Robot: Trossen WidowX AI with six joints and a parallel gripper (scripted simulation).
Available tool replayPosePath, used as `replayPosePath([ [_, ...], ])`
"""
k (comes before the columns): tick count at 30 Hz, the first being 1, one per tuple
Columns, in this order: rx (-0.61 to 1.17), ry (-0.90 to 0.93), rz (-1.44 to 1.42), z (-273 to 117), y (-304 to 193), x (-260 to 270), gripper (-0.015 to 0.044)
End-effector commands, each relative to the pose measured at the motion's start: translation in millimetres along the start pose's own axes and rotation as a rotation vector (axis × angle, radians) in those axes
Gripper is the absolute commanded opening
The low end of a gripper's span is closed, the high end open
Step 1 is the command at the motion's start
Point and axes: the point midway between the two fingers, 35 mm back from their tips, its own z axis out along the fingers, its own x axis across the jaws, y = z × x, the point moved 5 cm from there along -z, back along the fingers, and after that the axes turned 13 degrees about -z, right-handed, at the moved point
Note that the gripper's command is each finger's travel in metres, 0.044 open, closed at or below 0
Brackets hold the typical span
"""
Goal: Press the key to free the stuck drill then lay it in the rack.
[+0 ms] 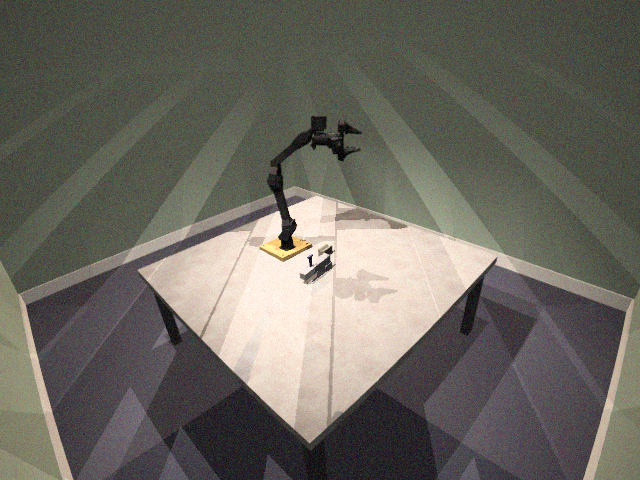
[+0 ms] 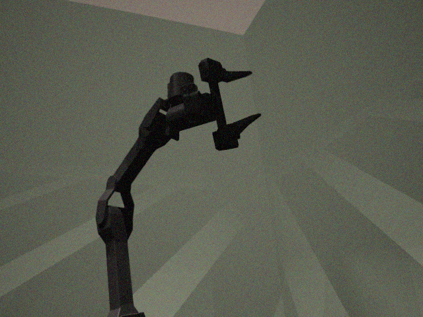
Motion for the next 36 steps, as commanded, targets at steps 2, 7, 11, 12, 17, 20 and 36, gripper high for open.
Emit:
replayPosePath([
  [2, 0.0, 0.0, 0.0, 0, 0, 0, 0.0348],
  [7, 0.0, 0.0, 0.0, 0, 0, 0, 0.0216],
  [11, -0.046, -0.058, -0.092, 10, 15, -14, 0.0111],
  [12, -0.074, -0.1, -0.153, 16, 26, -23, 0.0085],
  [17, -0.164, -0.331, -0.431, 35, 79, -71, 0.0],
  [20, -0.178, -0.467, -0.564, 39, 107, -97, 0.0],
  [36, 0.116, -1.12, -1.02, -2, 226, -224, 0.0],
])
